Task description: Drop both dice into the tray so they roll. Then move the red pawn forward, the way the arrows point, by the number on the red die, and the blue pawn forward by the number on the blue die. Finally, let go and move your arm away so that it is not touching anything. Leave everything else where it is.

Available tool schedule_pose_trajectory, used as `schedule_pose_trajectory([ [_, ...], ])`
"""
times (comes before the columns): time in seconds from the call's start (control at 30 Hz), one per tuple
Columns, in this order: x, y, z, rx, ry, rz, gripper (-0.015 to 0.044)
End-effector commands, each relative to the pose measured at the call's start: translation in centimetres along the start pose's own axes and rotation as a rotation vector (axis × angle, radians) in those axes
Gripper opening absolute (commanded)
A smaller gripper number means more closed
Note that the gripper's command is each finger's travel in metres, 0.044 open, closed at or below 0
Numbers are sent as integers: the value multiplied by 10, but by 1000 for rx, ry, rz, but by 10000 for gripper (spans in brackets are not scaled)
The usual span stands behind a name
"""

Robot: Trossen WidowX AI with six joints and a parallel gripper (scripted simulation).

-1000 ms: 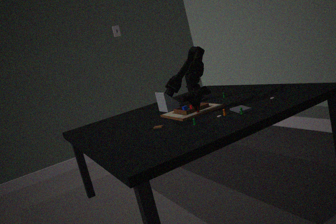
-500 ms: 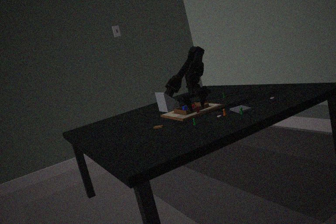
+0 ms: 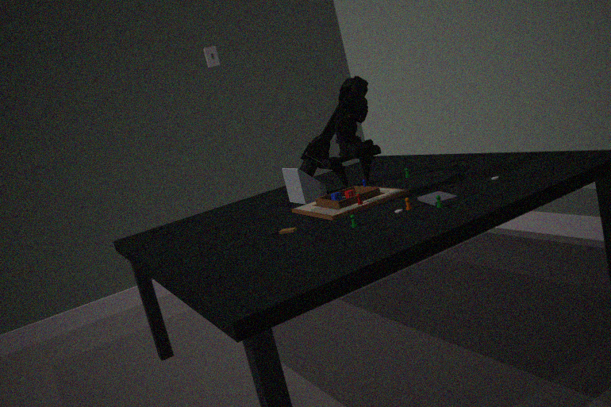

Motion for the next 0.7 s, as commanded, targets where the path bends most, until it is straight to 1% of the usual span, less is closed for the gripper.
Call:
schedule_pose_trajectory([
  [0.0,-26,40,11,-7,-2,-4,256],
  [0.07,-44,58,13,-7,-2,-14,204],
  [0.27,-104,101,12,-4,1,-47,200],
  [0.43,-156,122,3,0,4,-74,200],
  [0.67,-161,127,0,0,4,-77,200],
])
Point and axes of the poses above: the point midway between the two fingers, 35 mm back from their tips, its own z axis back along the fingers, its own y axis across the jaws, x = y × z, the point moved 10 cm from there along z, back along the fingers, and after that the axes turned 3 degrees about z, right-handed, at the moved point
